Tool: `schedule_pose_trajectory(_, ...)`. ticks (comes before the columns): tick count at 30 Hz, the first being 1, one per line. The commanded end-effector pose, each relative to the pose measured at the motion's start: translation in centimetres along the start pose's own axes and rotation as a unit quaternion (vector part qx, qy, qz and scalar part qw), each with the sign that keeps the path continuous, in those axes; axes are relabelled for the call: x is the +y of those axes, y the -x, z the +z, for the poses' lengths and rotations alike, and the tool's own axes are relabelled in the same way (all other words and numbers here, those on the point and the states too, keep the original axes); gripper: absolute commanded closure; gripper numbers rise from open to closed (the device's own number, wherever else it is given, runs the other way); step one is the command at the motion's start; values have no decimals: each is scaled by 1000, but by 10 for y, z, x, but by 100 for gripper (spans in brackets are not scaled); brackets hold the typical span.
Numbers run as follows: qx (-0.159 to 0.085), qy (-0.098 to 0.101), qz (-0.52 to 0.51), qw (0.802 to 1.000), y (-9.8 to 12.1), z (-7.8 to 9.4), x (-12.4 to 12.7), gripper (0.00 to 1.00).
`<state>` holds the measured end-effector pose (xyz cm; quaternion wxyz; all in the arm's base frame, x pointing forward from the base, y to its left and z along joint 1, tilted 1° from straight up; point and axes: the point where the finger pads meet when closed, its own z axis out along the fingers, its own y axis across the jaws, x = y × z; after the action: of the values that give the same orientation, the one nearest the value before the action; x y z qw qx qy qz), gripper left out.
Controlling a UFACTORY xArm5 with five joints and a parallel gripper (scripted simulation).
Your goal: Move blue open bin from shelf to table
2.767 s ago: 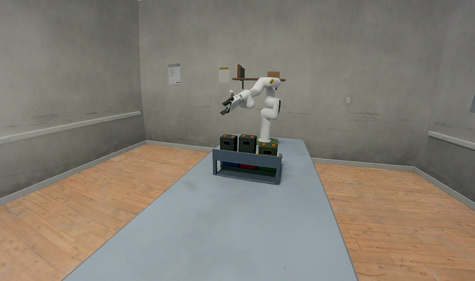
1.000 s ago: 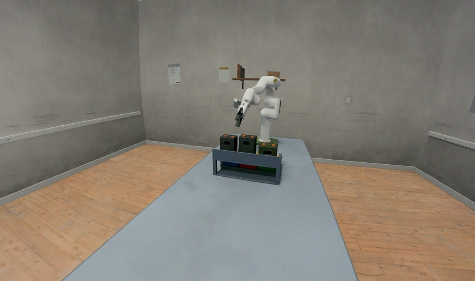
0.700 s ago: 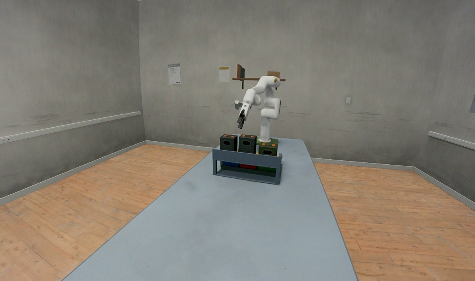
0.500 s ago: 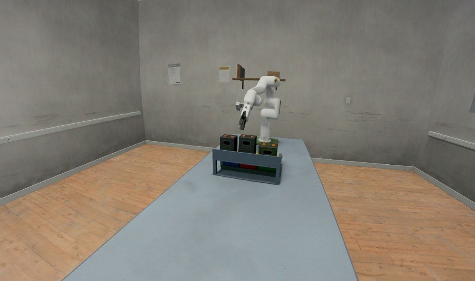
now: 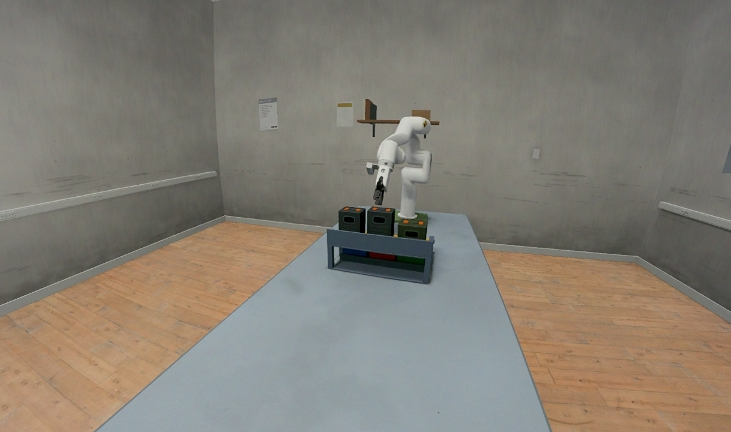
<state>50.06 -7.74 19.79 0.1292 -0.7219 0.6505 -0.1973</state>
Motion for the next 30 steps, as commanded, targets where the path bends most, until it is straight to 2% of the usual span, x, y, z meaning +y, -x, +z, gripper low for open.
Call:
schedule_pose_trajectory(1, 80, 35, 5, 996, 9, 5, -1, 0)
schedule_pose_trajectory(9, 64, 58, 10, 996, 29, 17, 1, 0)
schedule_pose_trajectory(11, 64, 58, 10, 996, 29, 17, 1, 0)
schedule_pose_trajectory(26, 26, 115, 23, 993, 67, 42, 4, 0)
schedule_pose_trajectory(28, 26, 115, 23, 993, 67, 42, 4, 0)
schedule_pose_trajectory(30, 17, 128, 26, 991, 73, 46, 5, 0)
